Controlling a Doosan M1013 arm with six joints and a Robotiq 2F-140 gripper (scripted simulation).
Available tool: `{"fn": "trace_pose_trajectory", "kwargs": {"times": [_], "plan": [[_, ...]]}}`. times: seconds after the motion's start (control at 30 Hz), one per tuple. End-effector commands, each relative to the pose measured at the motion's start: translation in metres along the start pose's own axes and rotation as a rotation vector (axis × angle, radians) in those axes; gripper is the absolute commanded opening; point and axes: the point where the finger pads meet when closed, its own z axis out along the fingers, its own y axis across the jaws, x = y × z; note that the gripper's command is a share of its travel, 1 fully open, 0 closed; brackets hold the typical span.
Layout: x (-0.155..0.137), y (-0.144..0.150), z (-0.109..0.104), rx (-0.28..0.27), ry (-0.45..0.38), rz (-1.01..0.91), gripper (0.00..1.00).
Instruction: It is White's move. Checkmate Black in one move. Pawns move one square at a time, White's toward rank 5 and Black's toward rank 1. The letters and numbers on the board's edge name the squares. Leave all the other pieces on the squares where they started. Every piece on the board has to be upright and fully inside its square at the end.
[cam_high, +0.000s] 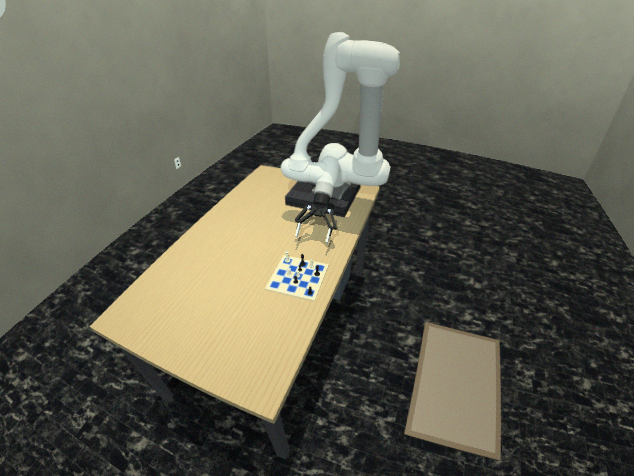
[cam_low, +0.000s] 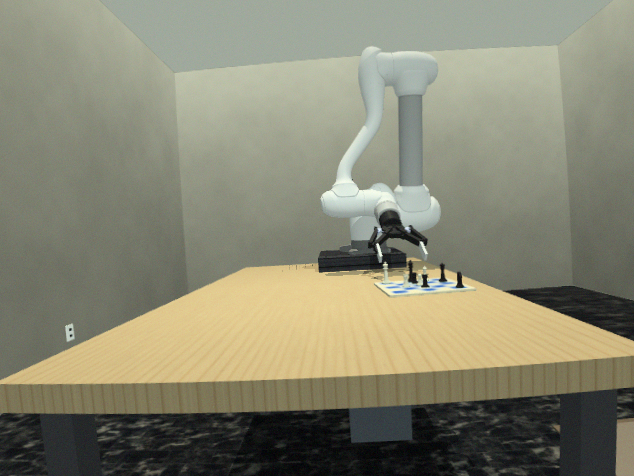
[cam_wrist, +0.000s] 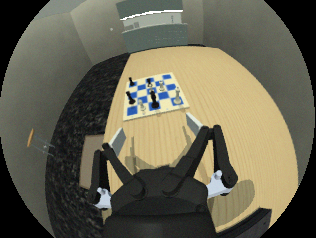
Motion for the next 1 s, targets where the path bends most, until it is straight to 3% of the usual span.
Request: {"fn": "trace_pose_trajectory", "kwargs": {"times": [0.0, 0.97], "plan": [[-0.0057, -0.0036, 0.0049, -0.040, 0.009, 0.034, 1.00], [-0.0075, -0.0040, 0.0058, -0.048, 0.009, 0.041, 1.00]]}}
